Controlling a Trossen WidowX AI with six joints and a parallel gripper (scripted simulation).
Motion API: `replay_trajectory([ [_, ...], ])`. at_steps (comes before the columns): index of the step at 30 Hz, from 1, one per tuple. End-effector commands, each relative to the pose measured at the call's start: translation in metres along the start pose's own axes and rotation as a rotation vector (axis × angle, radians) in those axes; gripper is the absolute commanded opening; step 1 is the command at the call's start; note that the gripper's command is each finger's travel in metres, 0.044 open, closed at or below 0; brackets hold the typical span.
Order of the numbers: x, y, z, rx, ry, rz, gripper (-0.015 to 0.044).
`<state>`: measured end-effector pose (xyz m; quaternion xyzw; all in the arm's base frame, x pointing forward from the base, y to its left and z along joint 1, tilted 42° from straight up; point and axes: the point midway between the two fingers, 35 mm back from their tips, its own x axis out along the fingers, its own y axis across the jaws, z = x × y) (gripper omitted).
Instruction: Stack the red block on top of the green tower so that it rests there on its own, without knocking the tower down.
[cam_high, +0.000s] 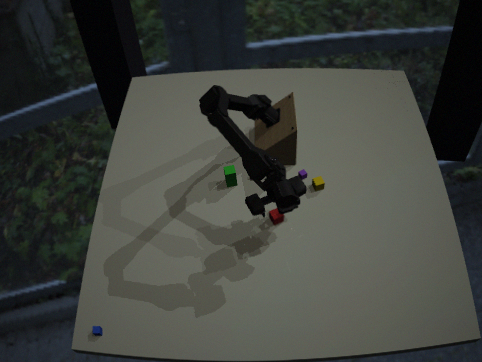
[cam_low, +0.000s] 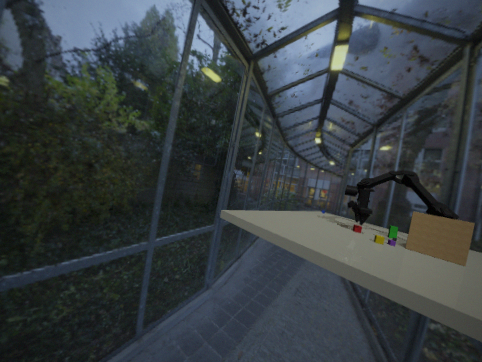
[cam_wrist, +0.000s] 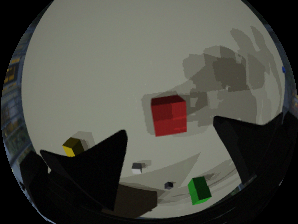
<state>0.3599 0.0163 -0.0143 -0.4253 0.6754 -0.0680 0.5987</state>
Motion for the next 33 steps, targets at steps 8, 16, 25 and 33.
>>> replay_trajectory([
  [8,0.013,0.0,0.001,-0.006,-0.003,-0.006,0.044],
  [16,0.026,0.0,0.001,-0.006,-0.003,-0.006,0.044],
  [25,0.041,0.0,0.001,-0.006,-0.002,-0.007,0.044],
  [33,0.043,0.0,0.001,-0.006,-0.002,-0.008,0.044],
])
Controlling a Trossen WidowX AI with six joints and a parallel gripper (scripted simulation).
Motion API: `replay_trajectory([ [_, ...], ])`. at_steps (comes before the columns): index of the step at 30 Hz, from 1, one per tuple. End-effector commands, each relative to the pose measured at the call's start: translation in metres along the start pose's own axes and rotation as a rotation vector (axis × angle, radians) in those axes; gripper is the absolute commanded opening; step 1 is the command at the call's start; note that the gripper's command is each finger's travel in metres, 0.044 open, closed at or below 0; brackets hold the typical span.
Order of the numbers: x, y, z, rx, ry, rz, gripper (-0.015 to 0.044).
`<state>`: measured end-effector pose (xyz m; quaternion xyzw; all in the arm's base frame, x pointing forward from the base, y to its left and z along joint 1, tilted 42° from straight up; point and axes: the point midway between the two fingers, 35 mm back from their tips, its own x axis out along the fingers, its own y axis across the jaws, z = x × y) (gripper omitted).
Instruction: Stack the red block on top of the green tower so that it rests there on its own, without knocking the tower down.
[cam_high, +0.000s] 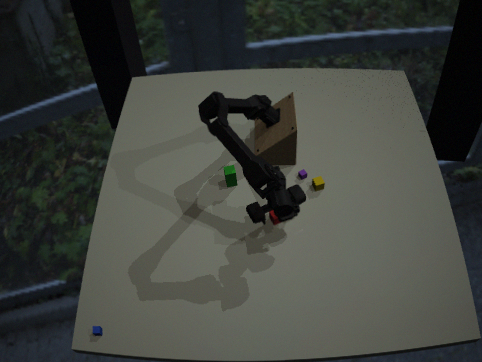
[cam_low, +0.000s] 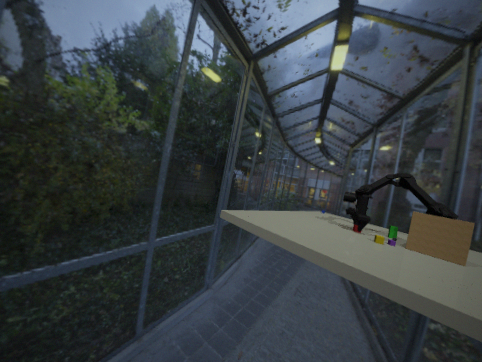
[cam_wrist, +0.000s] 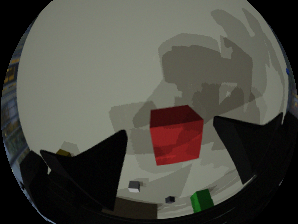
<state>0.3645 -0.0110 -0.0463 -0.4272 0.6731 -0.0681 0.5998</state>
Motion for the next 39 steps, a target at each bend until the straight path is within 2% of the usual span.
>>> replay_trajectory([
  [1,0.001,0.0,-0.001,-0.005,0.003,-0.003,0.044],
  [8,0.001,0.0,-0.001,-0.005,0.003,-0.003,0.044],
  [18,0.001,0.0,-0.001,-0.005,0.003,-0.003,0.0177],
  [26,0.001,0.0,-0.001,-0.005,0.003,-0.003,0.0124],
  [31,-0.014,0.0,0.0,-0.005,0.002,-0.002,0.0],
  [39,-0.057,0.001,0.0,-0.005,0.002,-0.001,0.0],
])
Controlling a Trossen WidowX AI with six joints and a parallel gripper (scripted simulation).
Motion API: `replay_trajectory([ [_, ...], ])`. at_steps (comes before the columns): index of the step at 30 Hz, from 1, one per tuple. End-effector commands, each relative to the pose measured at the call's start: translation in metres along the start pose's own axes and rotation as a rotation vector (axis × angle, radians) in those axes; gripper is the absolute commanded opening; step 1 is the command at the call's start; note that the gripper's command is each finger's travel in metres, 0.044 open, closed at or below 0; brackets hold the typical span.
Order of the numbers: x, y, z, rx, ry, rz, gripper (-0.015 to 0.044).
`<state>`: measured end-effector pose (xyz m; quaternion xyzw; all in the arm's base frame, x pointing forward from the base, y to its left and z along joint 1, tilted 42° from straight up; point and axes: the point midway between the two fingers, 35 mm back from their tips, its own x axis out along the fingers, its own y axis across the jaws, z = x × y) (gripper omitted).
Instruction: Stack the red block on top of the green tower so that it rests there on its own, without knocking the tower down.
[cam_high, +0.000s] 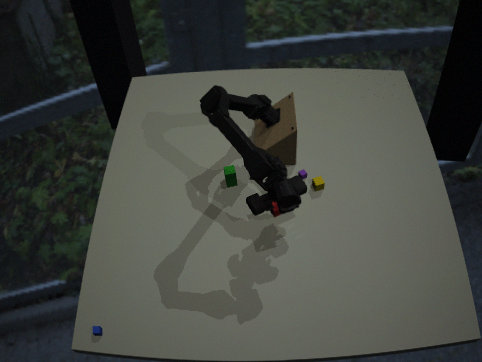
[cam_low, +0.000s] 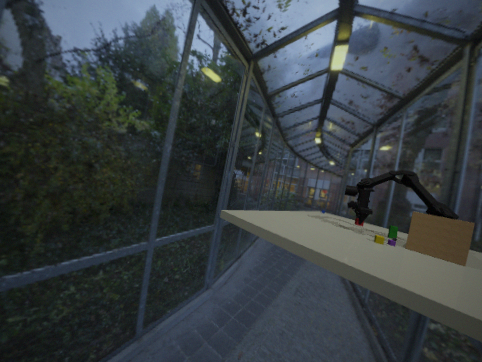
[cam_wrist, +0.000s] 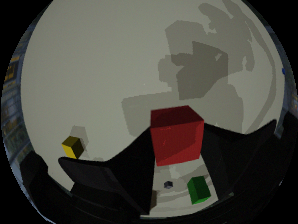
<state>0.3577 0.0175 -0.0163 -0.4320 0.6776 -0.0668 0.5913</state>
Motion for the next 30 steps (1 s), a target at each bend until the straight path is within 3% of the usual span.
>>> replay_trajectory([
  [1,-0.021,-0.002,0.002,0.011,-0.014,0.002,0.0],
  [11,-0.074,-0.002,0.001,0.01,-0.014,0.003,0.0],
  [19,-0.076,-0.003,-0.001,0.01,-0.014,0.004,0.0],
  [30,-0.081,-0.03,-0.043,-0.006,-0.018,0.012,0.0],
])
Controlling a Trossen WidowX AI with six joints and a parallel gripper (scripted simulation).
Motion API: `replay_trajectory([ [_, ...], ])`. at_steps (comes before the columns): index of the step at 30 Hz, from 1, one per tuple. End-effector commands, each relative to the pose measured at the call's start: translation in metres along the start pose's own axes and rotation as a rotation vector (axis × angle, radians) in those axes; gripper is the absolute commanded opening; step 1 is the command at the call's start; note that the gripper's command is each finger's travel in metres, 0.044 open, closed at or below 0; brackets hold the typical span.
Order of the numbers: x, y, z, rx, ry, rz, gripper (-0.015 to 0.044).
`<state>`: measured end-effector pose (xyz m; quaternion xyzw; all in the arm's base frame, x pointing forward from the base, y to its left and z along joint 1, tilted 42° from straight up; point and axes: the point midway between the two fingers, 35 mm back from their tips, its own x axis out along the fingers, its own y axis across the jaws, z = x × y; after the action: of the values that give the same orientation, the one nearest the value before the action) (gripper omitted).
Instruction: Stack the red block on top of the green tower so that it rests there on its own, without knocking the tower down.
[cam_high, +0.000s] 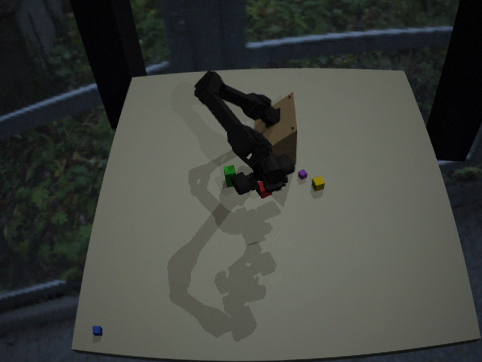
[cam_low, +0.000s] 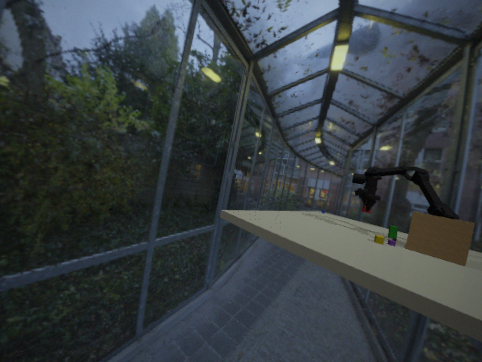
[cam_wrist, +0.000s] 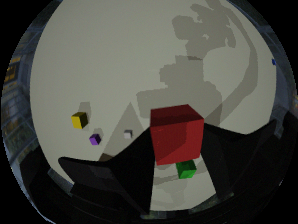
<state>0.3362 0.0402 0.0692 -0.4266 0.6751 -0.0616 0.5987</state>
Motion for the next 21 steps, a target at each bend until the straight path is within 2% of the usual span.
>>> replay_trajectory([
  [1,-0.001,-0.005,-0.012,-0.017,-0.002,0.002,0.0],
  [21,-0.003,-0.035,-0.094,-0.028,-0.002,0.005,0.0],
])
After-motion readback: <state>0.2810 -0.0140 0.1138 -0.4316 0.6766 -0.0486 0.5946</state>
